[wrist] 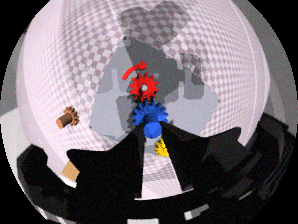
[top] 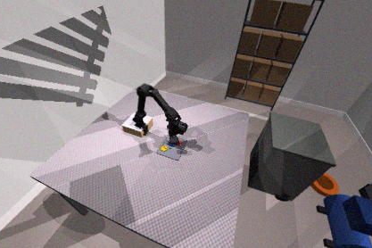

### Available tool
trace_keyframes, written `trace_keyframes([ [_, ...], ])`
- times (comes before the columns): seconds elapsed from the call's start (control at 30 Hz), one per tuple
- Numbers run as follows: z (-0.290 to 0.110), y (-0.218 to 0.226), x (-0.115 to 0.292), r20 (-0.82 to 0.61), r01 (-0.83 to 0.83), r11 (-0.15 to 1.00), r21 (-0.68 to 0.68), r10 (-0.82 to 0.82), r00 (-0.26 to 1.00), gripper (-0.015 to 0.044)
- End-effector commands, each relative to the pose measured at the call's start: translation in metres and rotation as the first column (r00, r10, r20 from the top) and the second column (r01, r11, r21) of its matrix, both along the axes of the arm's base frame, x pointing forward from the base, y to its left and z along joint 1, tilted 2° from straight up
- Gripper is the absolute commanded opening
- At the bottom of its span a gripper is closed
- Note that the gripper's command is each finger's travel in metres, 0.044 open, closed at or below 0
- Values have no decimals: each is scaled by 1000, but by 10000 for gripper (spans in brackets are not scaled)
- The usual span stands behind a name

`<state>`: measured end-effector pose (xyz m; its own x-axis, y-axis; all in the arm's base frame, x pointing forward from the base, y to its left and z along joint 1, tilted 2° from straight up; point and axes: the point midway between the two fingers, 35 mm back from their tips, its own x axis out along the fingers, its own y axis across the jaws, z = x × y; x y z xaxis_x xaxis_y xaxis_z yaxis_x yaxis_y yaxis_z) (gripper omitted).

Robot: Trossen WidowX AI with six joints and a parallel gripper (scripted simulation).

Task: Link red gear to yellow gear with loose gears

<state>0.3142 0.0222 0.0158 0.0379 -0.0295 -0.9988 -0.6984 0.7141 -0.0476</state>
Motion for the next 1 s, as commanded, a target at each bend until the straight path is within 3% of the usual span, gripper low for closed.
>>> trace_keyframes([
  [0.0,-1,0,-1,-4,-39,999,-6,39,999,0],
  [0.53,-1,-1,0,-17,-353,935,-16,353,935,0],
  [0.97,-2,-1,-2,-11,-234,972,-13,234,972,0],
])
